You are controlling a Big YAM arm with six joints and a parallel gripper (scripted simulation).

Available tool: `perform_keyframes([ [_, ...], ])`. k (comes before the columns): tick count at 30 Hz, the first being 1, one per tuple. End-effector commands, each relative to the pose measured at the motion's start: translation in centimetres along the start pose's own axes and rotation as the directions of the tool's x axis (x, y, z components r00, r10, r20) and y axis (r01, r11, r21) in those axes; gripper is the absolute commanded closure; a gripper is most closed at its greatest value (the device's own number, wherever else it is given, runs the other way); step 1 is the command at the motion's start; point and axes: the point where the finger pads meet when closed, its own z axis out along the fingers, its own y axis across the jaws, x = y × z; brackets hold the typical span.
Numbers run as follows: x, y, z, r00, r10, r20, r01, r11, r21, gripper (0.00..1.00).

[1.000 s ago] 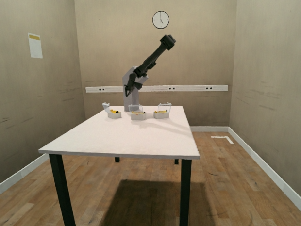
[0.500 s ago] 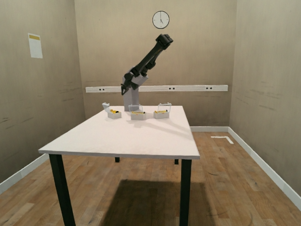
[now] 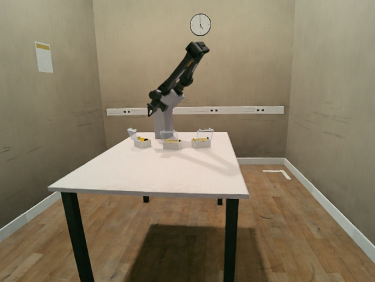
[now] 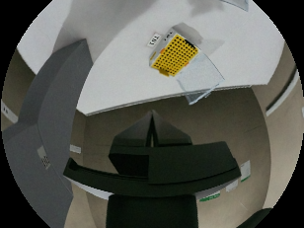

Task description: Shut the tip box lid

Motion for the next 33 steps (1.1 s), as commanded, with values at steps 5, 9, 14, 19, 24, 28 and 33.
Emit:
perform_keyframes([
  [5,2.2,1.8,0.3,0.999,-0.035,-0.036,0.032,0.997,-0.075,1.0],
  [9,3.1,3.7,0.2,0.999,-0.036,-0.032,0.033,0.997,-0.072,1.0],
  [14,2.2,3.0,1.7,0.998,-0.052,-0.031,0.05,0.996,-0.068,1.0],
  [19,1.3,3.2,3.4,0.998,-0.052,-0.033,0.049,0.996,-0.069,1.0],
  [24,0.3,3.5,5.1,0.998,-0.052,-0.033,0.049,0.996,-0.07,1.0],
  [28,-0.6,3.7,6.9,0.998,-0.051,-0.033,0.049,0.996,-0.07,1.0],
  [33,-1.8,4.0,9.1,0.998,-0.051,-0.033,0.048,0.996,-0.071,1.0],
])
